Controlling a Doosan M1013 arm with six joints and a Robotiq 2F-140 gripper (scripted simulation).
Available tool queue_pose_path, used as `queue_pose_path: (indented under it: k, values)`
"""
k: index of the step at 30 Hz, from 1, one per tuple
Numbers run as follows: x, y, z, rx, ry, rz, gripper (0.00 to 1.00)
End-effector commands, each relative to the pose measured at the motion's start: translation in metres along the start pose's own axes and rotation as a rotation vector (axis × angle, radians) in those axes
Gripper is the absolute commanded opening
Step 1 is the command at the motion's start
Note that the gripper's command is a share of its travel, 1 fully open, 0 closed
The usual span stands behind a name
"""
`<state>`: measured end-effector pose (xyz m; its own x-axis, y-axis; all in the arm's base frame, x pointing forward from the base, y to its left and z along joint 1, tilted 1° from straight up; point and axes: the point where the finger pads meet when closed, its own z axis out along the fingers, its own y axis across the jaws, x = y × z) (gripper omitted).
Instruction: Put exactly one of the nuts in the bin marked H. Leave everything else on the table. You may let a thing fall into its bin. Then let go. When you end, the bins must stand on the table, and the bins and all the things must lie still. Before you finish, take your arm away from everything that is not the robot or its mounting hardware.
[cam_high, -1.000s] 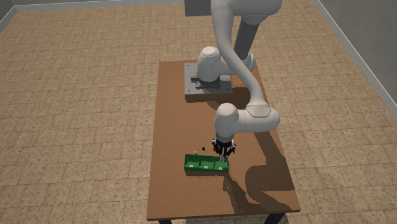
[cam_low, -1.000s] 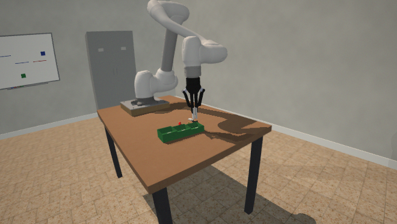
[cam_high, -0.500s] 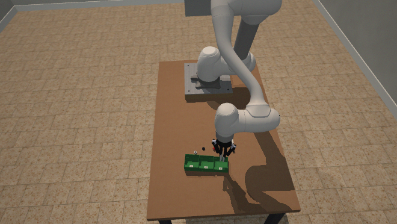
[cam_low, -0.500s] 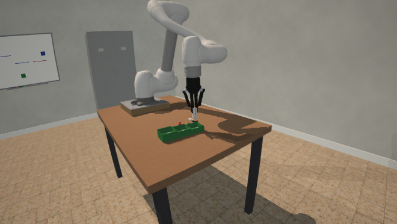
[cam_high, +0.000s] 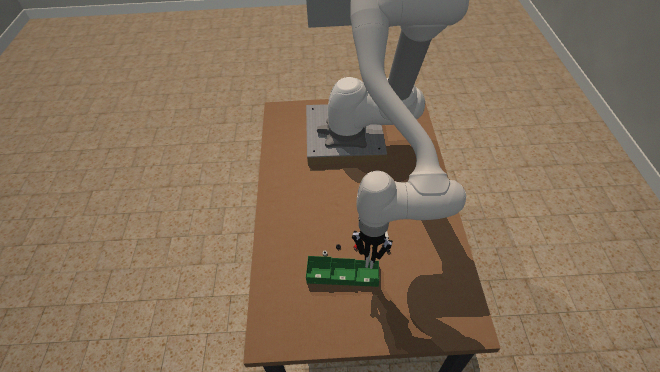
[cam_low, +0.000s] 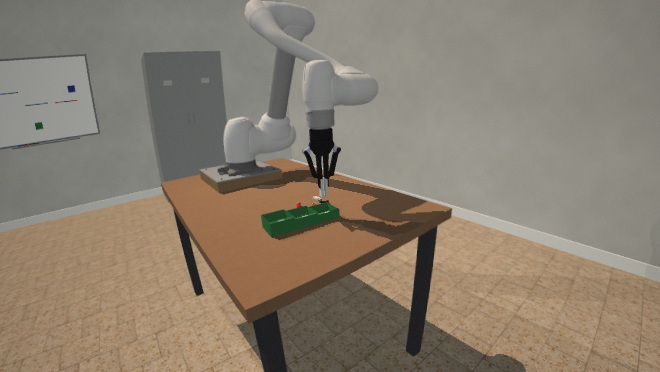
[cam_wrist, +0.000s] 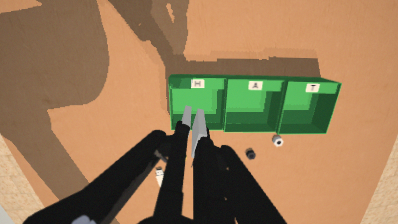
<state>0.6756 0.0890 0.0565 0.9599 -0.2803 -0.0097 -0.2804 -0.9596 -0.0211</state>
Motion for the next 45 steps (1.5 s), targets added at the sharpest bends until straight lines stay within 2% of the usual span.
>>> queue_pose_path:
  k: [1,22,29,31,37,45]
  values:
    - [0.0,-0.001,-0.003,0.002,-0.001,0.008,0.05]
    - [0.0,-0.001,-0.003,0.002,-0.001,0.008,0.05]
    - [0.0,-0.001,-0.061,0.002,-0.001,0.008,0.05]
    - [0.0,-0.001,-0.061,0.002,-0.001,0.008,0.05]
    - [0.0,-0.001,-0.111,0.002,-0.001,0.008,0.05]
    - [0.0,-0.001,-0.113,0.002,-0.001,0.008,0.05]
